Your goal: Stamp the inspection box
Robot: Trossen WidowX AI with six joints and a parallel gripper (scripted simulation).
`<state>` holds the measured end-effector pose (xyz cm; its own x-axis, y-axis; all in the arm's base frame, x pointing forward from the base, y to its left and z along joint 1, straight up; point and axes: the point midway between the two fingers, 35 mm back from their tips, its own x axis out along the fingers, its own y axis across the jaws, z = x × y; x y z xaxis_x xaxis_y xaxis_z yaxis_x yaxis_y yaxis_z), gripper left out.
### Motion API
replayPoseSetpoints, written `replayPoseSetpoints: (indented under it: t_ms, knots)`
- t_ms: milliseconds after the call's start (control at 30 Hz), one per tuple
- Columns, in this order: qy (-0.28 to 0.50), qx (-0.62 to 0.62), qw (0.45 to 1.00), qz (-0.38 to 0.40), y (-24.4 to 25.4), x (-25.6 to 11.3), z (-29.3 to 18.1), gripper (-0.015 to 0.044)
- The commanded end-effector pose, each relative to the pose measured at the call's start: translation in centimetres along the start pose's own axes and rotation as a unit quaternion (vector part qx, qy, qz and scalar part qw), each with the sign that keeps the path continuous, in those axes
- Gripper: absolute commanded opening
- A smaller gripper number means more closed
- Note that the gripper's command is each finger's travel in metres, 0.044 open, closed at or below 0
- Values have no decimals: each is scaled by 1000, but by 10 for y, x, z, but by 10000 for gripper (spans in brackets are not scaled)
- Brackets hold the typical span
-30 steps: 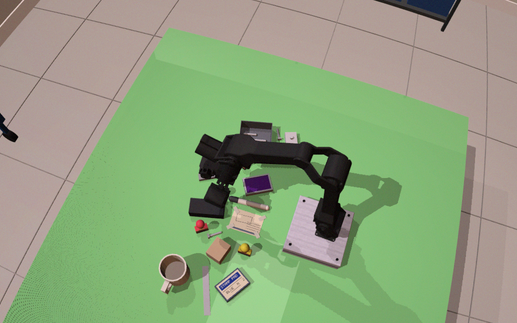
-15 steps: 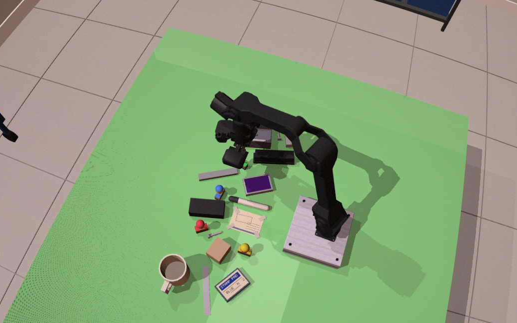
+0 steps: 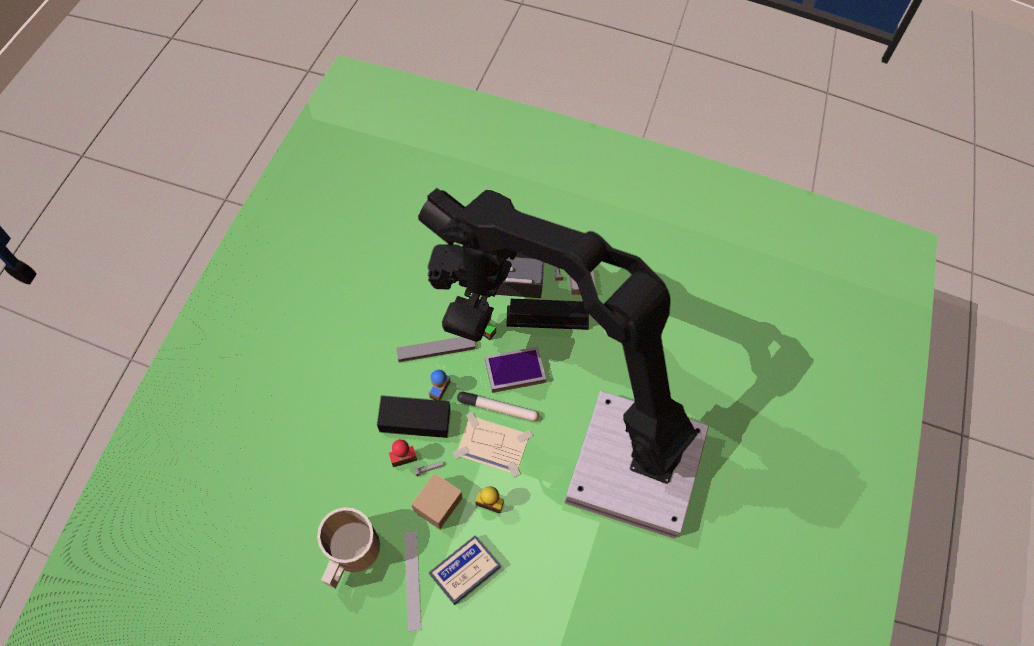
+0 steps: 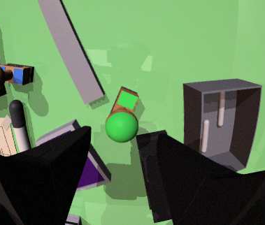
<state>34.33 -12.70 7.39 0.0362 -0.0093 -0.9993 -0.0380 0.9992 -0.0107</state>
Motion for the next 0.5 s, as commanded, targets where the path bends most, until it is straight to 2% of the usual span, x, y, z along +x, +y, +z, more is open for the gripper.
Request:
replayPoseSetpoints:
  t_ms: [0,467]
  knots:
    - [5,-3,1000,1,1,9,-2,210]
    - [5,-3,1000,1,1,32,-2,210]
